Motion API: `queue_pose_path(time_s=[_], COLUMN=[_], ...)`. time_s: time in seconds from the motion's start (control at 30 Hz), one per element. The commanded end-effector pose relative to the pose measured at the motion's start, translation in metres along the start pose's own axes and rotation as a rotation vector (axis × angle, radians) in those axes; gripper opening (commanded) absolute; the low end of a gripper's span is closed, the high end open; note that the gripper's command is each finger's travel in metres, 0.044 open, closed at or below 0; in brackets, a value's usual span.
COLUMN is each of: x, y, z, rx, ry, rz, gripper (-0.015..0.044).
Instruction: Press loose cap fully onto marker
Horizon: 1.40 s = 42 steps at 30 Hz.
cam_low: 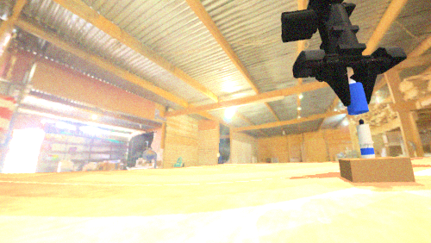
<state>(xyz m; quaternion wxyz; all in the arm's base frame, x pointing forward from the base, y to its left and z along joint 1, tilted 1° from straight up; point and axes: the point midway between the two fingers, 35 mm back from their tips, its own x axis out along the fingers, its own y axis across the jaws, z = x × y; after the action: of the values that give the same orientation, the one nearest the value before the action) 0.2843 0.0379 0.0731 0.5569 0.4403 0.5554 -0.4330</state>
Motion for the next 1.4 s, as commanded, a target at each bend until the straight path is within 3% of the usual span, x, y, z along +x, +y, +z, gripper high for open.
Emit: queue_pose_path(time_s=[0.0,1.23,1.37], x=[0.005,0.052,0.051], y=[0.000,-0.001,-0.001], z=[-0.001,-0.001,0.000], rx=[0.004,0.004,0.000], ry=[0.003,0.003,0.000], rz=[-0.002,-0.003,-0.004], gripper=[0.0000,0.0000,0.0105])
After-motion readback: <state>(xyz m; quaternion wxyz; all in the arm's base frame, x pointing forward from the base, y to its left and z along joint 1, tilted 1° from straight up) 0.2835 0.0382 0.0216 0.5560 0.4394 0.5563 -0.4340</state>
